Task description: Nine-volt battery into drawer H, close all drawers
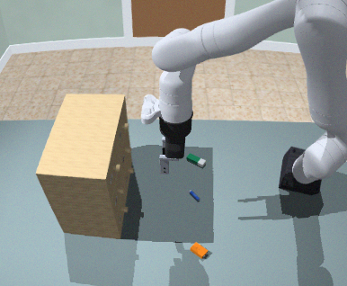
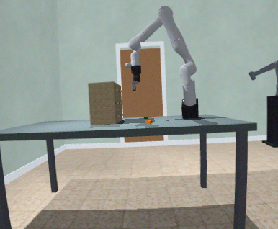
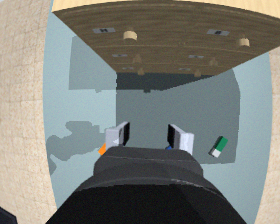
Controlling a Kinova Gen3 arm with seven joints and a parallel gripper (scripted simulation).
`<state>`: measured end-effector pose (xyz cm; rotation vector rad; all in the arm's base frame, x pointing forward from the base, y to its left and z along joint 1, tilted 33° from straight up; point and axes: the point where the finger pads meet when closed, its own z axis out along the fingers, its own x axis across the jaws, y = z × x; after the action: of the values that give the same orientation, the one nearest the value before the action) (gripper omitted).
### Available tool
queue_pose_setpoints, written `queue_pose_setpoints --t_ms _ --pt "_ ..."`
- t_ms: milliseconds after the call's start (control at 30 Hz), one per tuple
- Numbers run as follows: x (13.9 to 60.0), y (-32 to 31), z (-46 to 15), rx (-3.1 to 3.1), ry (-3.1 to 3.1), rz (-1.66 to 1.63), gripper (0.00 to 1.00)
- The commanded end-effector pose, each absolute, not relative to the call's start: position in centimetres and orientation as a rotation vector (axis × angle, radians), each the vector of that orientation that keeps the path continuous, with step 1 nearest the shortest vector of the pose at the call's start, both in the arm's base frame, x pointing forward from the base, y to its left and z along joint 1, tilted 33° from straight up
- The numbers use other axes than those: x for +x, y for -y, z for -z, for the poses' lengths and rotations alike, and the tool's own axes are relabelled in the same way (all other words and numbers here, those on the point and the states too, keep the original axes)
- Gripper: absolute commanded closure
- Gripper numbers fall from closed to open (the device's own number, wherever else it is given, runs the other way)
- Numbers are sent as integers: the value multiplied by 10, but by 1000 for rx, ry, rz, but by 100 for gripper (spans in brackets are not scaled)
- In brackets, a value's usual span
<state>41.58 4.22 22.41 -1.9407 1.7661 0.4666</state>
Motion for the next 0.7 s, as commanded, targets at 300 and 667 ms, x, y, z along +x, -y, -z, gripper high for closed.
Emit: queue_pose_setpoints --t_ms 300,667 --pt "412 -76 -262 -1967 -1752 -427 0" --pt "412 -76 -262 -1967 -1752 -426 0"
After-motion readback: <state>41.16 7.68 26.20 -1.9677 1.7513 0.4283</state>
